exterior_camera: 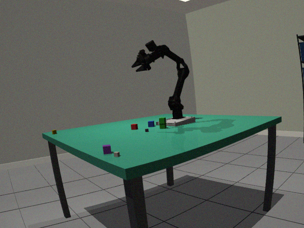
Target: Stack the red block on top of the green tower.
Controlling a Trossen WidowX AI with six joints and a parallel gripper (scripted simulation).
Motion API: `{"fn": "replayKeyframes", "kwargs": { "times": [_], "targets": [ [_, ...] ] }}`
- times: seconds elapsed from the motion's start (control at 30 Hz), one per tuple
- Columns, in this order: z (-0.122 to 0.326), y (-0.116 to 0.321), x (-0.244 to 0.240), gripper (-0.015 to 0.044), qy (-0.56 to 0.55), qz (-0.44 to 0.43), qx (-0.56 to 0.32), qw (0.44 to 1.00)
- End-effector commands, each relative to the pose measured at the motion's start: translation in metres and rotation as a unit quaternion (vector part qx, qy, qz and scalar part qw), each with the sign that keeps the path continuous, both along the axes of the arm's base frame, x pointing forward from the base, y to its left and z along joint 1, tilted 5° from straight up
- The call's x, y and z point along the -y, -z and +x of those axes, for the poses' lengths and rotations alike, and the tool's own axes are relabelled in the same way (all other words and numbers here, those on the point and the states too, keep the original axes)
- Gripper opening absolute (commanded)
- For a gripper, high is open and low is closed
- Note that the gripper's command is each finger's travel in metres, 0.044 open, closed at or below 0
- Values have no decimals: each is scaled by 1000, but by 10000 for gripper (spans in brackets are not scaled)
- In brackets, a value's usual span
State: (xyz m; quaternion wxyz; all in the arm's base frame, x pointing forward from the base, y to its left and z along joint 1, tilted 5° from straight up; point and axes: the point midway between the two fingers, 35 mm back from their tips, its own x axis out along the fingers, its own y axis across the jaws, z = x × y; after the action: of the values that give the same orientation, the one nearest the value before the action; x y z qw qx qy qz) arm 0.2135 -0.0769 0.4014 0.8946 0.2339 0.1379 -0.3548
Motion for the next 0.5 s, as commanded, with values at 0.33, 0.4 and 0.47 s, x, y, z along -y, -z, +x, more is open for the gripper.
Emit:
{"fn": "replayKeyframes", "kwargs": {
  "times": [0.33, 0.4, 0.47],
  "targets": [
    [84, 114, -13, 440, -250, -117, -347, 896],
    [92, 131, -14, 440, -291, -125, -384, 867],
    [98, 149, -14, 440, -333, -131, -416, 836]
  ]
}}
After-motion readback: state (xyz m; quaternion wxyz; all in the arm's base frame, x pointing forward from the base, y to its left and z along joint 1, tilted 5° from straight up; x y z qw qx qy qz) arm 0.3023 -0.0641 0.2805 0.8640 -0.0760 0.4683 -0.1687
